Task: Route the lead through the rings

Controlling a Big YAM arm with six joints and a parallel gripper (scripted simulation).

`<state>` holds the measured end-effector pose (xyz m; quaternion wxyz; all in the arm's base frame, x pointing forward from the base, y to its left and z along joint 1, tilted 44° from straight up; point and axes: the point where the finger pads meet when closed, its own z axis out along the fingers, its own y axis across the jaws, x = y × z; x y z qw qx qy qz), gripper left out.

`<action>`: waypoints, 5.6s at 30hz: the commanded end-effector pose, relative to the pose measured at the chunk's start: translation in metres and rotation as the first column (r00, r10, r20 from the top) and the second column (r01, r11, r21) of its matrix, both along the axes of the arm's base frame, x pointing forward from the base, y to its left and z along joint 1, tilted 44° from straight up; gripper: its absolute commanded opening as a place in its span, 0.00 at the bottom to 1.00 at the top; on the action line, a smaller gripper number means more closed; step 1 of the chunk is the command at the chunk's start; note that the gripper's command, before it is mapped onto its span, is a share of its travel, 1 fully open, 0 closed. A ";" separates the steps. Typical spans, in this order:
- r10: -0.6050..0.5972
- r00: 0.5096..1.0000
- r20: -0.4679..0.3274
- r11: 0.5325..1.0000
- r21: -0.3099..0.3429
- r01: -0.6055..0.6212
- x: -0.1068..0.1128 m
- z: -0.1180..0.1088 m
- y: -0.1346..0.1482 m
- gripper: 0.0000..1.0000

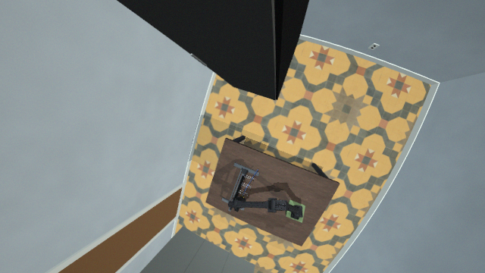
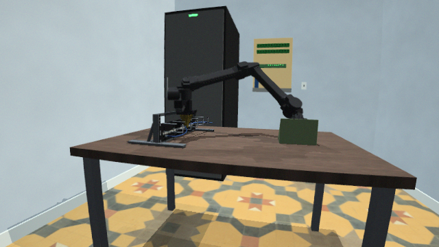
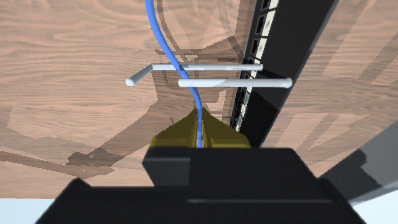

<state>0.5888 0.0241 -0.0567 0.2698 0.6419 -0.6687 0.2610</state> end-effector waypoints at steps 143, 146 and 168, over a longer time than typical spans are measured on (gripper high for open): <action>0.025 0.996 0.081 0.999 0.028 -0.027 0.030 0.099 0.091 0.00; 0.025 0.996 0.081 0.999 0.028 -0.027 0.030 0.099 0.091 0.00; 0.025 0.996 0.081 0.999 0.028 -0.027 0.030 0.099 0.091 0.00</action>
